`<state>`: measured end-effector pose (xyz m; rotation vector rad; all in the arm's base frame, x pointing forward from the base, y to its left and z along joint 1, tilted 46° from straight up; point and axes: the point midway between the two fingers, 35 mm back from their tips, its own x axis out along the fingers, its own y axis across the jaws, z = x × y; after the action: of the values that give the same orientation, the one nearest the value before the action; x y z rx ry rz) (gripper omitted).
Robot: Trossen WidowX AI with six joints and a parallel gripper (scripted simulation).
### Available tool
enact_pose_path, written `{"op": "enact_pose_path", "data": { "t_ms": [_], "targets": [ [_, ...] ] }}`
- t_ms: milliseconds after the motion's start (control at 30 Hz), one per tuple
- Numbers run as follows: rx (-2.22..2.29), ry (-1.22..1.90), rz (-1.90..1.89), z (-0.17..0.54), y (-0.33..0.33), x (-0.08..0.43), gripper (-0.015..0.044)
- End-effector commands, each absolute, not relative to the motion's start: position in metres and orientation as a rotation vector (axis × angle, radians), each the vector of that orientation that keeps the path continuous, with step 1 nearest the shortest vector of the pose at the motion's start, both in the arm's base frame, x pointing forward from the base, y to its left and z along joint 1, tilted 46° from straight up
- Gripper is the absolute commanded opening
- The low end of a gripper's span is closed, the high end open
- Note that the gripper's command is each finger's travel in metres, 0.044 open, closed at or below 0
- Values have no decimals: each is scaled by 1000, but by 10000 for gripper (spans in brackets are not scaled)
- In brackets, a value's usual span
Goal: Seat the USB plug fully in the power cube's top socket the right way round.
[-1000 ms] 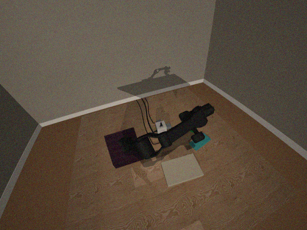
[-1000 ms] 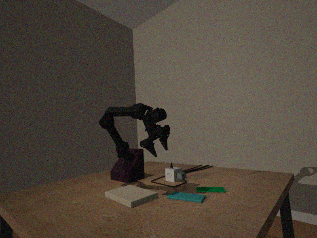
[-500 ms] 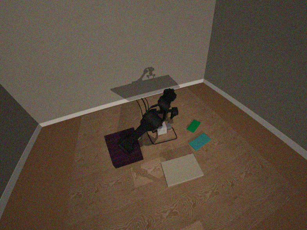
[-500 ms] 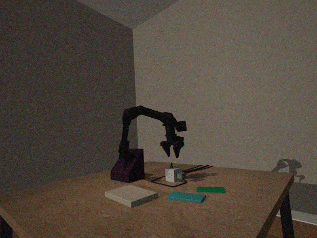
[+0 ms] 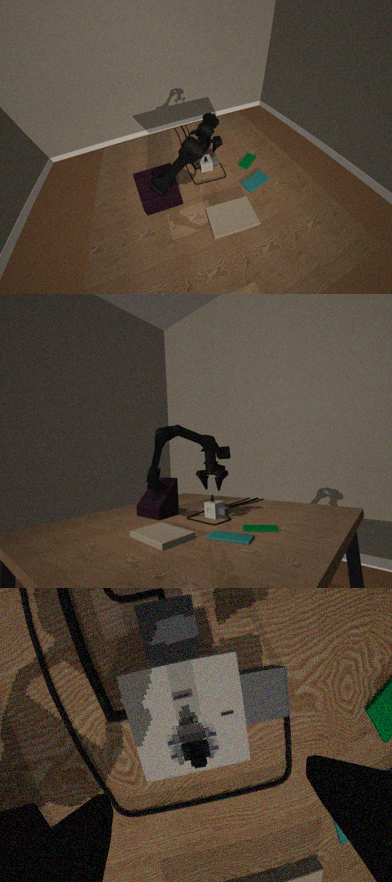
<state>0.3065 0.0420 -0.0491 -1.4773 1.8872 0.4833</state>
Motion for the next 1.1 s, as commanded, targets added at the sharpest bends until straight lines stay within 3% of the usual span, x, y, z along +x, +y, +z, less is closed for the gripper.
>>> {"op": "enact_pose_path", "data": {
  "t_ms": [0, 1067],
  "targets": [
    [-1485, 1893, 487, -51, 39, 304, 440],
    [-1486, 1894, 486, -71, 19, 300, 440]
  ]
}}
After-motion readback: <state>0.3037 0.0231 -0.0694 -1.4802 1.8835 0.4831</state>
